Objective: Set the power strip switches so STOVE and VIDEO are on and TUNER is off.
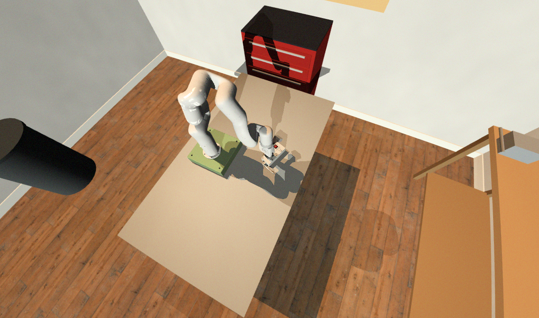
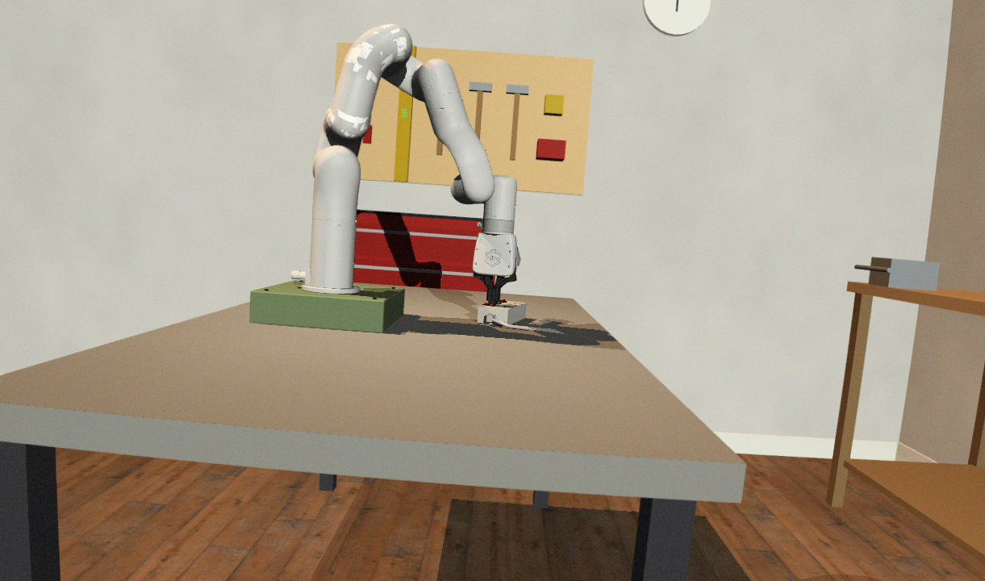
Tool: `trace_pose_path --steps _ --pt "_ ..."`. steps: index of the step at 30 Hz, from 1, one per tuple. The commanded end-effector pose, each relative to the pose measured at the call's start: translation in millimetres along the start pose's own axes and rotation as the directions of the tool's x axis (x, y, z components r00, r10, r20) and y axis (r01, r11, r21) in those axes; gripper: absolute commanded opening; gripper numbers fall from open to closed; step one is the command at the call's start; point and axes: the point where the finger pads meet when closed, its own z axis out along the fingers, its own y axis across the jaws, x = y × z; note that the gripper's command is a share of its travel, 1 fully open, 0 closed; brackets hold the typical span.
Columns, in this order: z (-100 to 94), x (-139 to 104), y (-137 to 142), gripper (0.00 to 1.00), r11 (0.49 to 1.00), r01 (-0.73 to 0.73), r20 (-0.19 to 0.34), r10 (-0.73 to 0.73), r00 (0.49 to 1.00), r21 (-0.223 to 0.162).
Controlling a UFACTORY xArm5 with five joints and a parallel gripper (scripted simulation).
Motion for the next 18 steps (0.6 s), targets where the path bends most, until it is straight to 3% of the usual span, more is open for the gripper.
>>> trace_pose_path --steps 1,9,18 --pt "0.4 -0.1 -0.5 0.00 1.000 0.000 0.001 0.000 1.000 0.001" --pt "-3.5 -0.1 -0.5 0.00 1.000 0.000 0.001 0.000 1.000 0.001" --pt "-27.5 0.0 -0.3 0.00 1.000 0.000 0.001 0.000 1.000 0.001"
